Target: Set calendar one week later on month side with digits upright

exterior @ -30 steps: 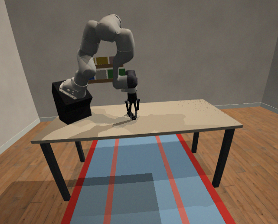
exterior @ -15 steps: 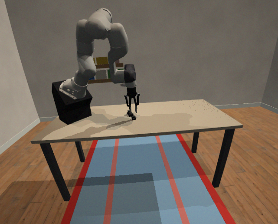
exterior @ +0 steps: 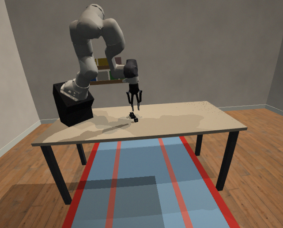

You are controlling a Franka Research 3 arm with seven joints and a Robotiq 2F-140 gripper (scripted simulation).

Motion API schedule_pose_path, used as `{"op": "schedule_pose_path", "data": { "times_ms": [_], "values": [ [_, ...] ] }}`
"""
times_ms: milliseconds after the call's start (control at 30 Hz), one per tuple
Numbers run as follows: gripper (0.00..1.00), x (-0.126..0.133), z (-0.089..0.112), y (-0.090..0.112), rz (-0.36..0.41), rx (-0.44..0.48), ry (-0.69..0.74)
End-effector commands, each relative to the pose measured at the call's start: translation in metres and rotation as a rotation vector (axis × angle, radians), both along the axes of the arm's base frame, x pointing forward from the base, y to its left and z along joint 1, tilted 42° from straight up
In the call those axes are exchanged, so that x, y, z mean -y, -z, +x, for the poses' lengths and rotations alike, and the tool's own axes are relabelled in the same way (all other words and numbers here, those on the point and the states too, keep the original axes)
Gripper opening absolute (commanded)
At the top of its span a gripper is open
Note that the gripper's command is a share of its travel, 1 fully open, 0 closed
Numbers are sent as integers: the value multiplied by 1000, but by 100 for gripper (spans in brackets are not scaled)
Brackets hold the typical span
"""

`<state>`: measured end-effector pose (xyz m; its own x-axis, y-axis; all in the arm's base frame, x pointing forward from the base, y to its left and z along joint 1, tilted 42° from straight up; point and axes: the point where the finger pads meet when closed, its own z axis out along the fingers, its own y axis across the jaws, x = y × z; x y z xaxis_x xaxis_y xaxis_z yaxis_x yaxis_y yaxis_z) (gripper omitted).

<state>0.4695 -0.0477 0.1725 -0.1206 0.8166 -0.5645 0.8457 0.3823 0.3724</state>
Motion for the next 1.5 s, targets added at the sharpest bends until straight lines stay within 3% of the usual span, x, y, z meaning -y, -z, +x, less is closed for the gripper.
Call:
{"op": "schedule_pose_path", "data": {
  "times_ms": [0, 667, 733, 800, 833, 900, 967, 1000, 1467],
  "values": [
    [100, 4, -3, 0, -35, -35, -21],
    [100, 3, -3, 1, -28, -29, -13],
    [100, -16, -4, 15, -30, -31, -13],
    [100, -55, -10, 43, -33, -34, -16],
    [100, -55, -10, 43, -33, -34, -16],
    [100, -86, -20, 67, -35, -35, -20],
    [100, -93, -23, 73, -35, -35, -21],
    [28, -93, -23, 73, -35, -35, -21],
    [28, -93, -23, 73, -35, -35, -21]
  ]
}}
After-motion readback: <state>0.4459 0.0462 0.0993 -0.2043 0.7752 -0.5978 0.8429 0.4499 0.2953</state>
